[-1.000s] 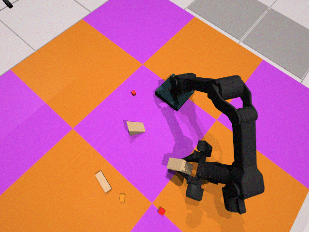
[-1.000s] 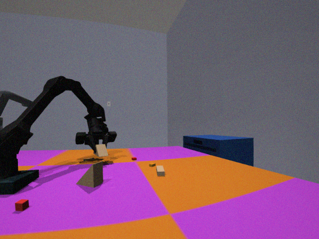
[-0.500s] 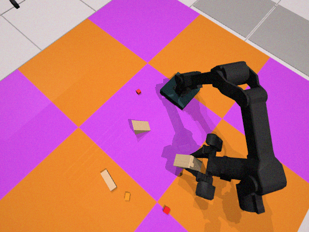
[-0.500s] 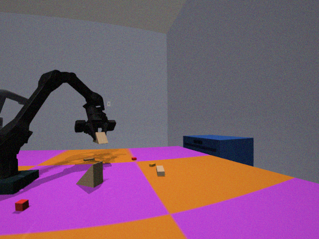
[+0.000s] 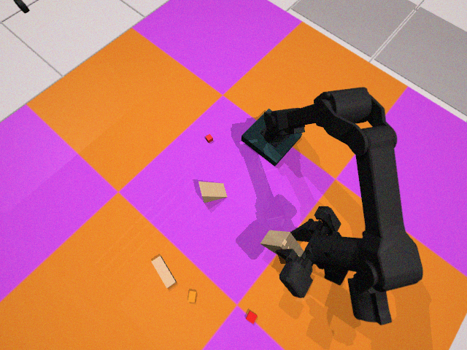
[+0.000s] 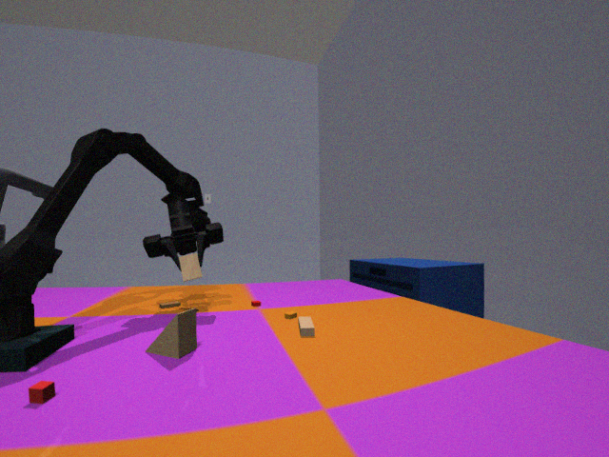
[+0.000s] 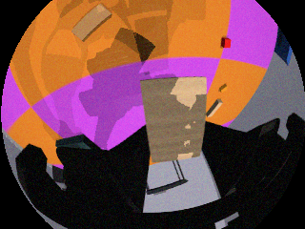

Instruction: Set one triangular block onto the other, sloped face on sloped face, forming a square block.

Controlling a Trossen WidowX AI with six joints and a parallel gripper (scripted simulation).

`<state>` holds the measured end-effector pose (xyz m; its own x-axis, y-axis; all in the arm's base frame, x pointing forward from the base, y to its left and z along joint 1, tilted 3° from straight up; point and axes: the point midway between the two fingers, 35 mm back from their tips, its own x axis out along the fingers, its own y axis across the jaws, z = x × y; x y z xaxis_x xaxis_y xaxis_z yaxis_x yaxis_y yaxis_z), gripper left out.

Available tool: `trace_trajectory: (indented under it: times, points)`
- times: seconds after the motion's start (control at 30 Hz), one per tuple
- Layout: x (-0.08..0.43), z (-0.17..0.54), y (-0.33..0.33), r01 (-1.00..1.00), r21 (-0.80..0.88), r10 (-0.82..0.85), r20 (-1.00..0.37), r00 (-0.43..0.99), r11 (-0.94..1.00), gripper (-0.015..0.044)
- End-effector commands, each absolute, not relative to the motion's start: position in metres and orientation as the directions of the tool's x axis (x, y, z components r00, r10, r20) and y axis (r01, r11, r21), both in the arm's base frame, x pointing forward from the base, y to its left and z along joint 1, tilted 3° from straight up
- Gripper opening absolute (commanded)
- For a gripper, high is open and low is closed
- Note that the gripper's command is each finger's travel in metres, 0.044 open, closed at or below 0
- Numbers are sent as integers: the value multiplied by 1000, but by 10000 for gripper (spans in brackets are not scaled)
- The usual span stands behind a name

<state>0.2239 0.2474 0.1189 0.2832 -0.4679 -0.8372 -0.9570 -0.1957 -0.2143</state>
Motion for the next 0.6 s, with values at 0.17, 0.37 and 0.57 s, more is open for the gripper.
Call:
trace_trajectory:
  times: [0.17,0.37,0.57]
  points:
    - [224,116,242,-953,-284,-420,-881,216,105,0]
    - [224,115,240,-904,-305,-382,-907,179,300,0]
    - [225,115,239,-818,-304,-339,-930,144,488,0]
